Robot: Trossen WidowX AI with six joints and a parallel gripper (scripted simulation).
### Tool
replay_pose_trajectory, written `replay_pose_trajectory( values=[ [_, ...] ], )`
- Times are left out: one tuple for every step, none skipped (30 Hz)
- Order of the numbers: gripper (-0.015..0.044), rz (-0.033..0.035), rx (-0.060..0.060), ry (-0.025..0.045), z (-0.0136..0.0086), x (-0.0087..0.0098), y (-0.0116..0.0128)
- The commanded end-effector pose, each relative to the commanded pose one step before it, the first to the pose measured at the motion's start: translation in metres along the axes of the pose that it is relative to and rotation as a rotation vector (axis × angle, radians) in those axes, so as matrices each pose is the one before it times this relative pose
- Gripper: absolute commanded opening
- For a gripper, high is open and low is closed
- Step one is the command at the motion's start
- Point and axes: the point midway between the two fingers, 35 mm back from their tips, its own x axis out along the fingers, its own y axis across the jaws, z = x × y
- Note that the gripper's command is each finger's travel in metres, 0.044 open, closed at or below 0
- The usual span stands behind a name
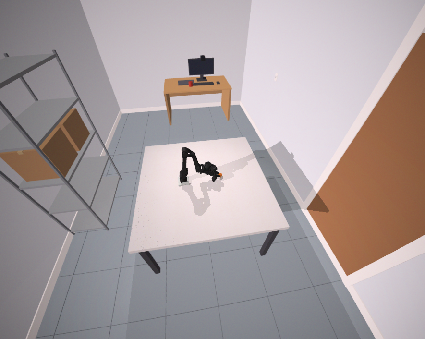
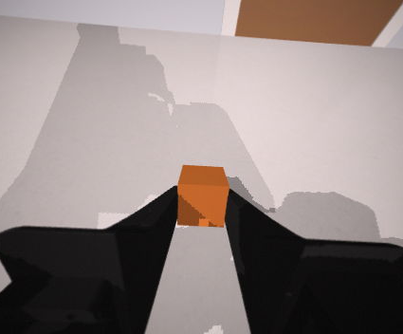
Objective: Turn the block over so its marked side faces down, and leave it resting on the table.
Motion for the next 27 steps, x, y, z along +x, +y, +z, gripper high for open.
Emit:
replay_pose_trajectory(
  values=[
    [0.0026, -0.00032, 0.0051, 0.00290, -0.00159, -0.00027, 0.00008],
    [0.0053, 0.00000, 0.0000, 0.00000, 0.00000, 0.00000, 0.00000],
    [0.0079, 0.00000, 0.0000, 0.00000, 0.00000, 0.00000, 0.00000],
    [0.0105, 0.00000, 0.0000, 0.00000, 0.00000, 0.00000, 0.00000],
    [0.0131, 0.00000, 0.0000, 0.00000, 0.00000, 0.00000, 0.00000],
    [0.0157, 0.00000, 0.0000, 0.00000, 0.00000, 0.00000, 0.00000],
    [0.0184, 0.00000, 0.0000, 0.00000, 0.00000, 0.00000, 0.00000],
    [0.0210, 0.00000, 0.0000, 0.00000, 0.00000, 0.00000, 0.00000],
    [0.0236, 0.00000, 0.0000, 0.00000, 0.00000, 0.00000, 0.00000],
    [0.0263, 0.00000, 0.0000, 0.00000, 0.00000, 0.00000, 0.00000],
    [0.0289, 0.00000, 0.0000, 0.00000, 0.00000, 0.00000, 0.00000],
    [0.0315, 0.00000, 0.0000, 0.00000, 0.00000, 0.00000, 0.00000],
    [0.0341, 0.00000, 0.0000, 0.00000, 0.00000, 0.00000, 0.00000],
    [0.0367, 0.00000, 0.0000, 0.00000, 0.00000, 0.00000, 0.00000],
    [0.0394, 0.00000, 0.0000, 0.00000, 0.00000, 0.00000, 0.00000],
    [0.0420, 0.00000, 0.0000, 0.00000, 0.00000, 0.00000, 0.00000],
    [0.0440, 0.00000, 0.0000, 0.00000, 0.00000, 0.00000, 0.00000],
    [0.0440, 0.00000, 0.0000, 0.00000, 0.00000, 0.00000, 0.00000],
    [0.0440, 0.00000, 0.0000, 0.00000, 0.00000, 0.00000, 0.00000],
    [0.0440, 0.00000, 0.0000, 0.00000, 0.00000, 0.00000, 0.00000],
    [0.0440, 0.00000, 0.0000, 0.00000, 0.00000, 0.00000, 0.00000],
    [0.0440, 0.00000, 0.0000, 0.00000, 0.00000, 0.00000, 0.00000],
    [0.0440, 0.00000, 0.0000, 0.00000, 0.00000, 0.00000, 0.00000],
    [0.0440, 0.00000, 0.0000, 0.00000, 0.00000, 0.00000, 0.00000],
    [0.0440, 0.00000, 0.0000, 0.00000, 0.00000, 0.00000, 0.00000],
    [0.0440, 0.00000, 0.0000, 0.00000, 0.00000, 0.00000, 0.00000],
    [0.0440, 0.00000, 0.0000, 0.00000, 0.00000, 0.00000, 0.00000]
  ],
)
